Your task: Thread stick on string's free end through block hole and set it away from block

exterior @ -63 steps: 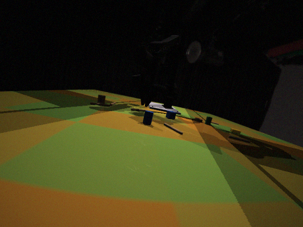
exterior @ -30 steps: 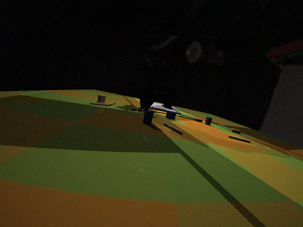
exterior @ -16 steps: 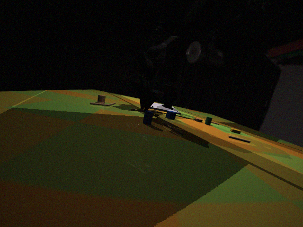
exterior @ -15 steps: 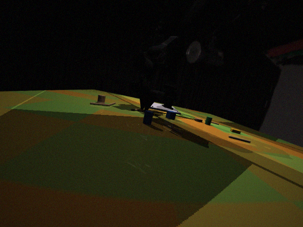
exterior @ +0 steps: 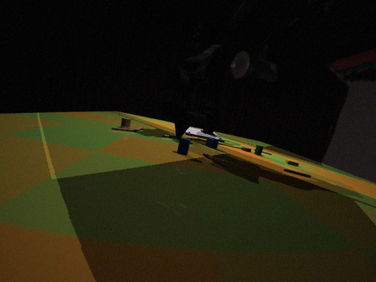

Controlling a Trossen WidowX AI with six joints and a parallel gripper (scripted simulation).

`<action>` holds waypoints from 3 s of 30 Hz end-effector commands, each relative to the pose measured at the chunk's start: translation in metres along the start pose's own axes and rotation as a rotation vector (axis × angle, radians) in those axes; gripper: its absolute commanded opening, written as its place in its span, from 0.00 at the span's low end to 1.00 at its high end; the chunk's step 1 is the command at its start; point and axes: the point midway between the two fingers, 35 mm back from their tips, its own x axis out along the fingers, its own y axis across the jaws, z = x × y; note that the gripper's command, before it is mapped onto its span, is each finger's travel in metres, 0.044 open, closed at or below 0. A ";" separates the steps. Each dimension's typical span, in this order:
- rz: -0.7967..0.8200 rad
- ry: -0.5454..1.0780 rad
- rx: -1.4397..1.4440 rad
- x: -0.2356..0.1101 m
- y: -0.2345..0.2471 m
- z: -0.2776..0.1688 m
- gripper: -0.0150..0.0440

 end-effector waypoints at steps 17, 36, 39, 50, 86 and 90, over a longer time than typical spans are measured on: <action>0.000 0.000 0.000 -0.016 0.000 0.001 0.25; 0.000 0.000 0.000 -0.040 0.001 0.002 0.25; 0.000 0.000 0.000 -0.044 0.000 0.002 0.25; 0.000 0.000 0.000 -0.058 0.000 0.001 0.25; -0.040 0.042 0.295 -0.054 0.027 -0.021 0.25; -0.048 0.046 0.341 -0.054 0.031 -0.024 0.25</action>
